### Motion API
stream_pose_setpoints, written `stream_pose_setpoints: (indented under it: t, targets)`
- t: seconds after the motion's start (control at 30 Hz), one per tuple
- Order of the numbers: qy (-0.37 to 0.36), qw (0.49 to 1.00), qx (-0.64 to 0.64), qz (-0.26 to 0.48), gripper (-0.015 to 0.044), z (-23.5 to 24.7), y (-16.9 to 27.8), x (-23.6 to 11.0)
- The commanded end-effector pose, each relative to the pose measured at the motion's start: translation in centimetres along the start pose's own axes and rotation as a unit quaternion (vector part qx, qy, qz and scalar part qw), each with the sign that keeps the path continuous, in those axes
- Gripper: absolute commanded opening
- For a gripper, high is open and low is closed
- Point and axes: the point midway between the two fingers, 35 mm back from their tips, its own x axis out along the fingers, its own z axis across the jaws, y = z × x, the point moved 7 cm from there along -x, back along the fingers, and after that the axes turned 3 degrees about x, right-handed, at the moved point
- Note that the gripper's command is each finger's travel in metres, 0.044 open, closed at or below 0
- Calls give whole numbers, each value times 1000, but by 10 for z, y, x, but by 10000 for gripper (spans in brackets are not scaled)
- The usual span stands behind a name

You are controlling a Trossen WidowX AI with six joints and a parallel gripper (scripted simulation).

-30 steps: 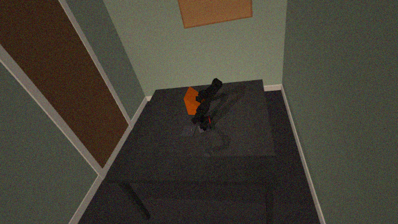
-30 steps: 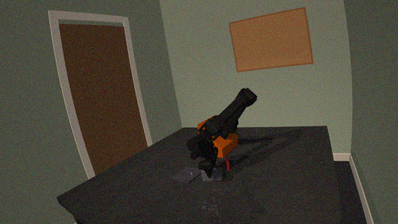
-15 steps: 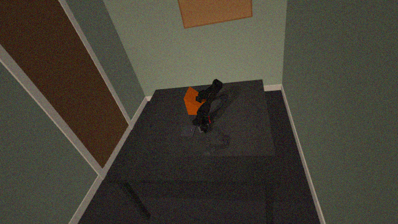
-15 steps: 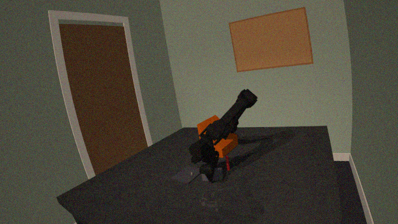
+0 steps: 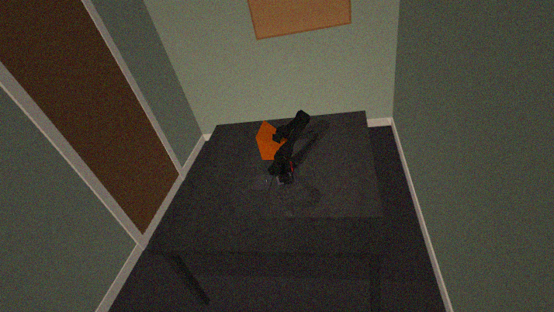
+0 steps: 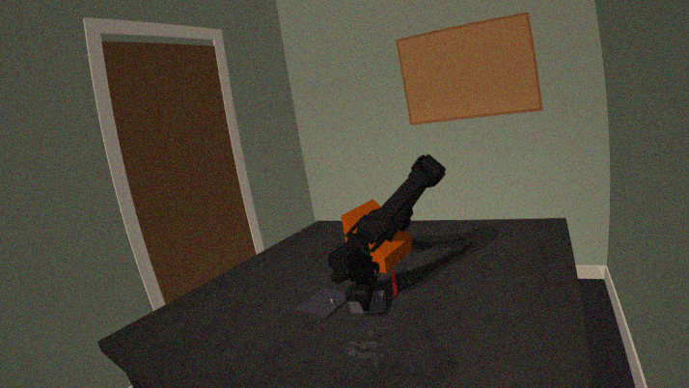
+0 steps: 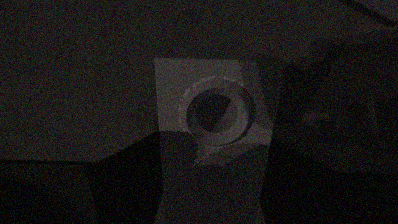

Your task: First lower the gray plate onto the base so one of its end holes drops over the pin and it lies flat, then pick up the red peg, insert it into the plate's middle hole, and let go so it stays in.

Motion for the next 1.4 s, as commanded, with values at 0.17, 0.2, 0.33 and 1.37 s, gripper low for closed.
stream_pose_setpoints:
  t: [0.17,0.2,0.33,1.37]
  targets:
    - [1,1000,1,1,0,2,-1,-6]
    - [1,1000,1,0,0,3,-1,-9]
    - [1,1000,1,-2,0,5,-3,-21]
    - [2,1000,2,-2,0,8,-10,-119]
